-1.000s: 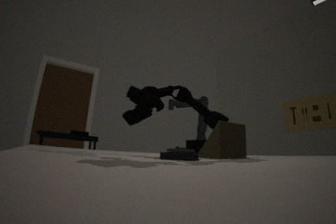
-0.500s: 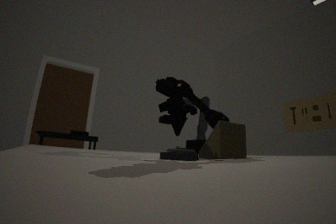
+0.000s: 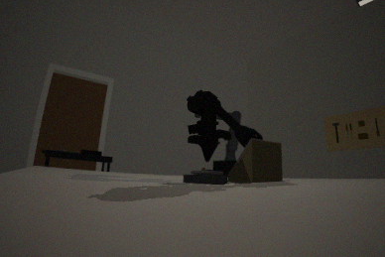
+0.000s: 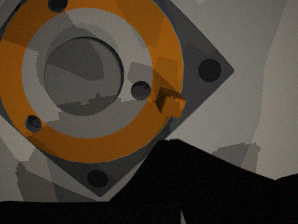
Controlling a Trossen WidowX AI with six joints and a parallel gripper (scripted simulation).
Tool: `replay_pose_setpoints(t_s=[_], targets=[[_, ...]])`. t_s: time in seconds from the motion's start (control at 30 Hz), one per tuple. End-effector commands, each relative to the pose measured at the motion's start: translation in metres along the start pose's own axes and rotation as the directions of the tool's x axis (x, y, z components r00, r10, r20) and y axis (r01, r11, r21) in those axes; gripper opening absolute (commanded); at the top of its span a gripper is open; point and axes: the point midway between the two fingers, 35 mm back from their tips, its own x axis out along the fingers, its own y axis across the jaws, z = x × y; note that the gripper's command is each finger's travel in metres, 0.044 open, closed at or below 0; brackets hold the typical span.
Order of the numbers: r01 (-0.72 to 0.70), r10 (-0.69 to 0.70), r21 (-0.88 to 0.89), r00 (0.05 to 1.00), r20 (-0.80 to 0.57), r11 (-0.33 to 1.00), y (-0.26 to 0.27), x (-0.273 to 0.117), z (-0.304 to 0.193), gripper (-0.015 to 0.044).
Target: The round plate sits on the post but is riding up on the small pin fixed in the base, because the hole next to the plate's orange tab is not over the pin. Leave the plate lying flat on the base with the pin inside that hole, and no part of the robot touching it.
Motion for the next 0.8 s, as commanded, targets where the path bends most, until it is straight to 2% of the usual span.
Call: replay_pose_setpoints(t_s=[0.0,0.77], targets=[[0.009,-0.009,-0.006,1.000,-0.013,1.000,-0.001,0.022,-0.004,0.0000],[0.011,-0.011,-0.006,1.000,-0.013,1.000,-0.013,0.031,0.014,0.0000]])
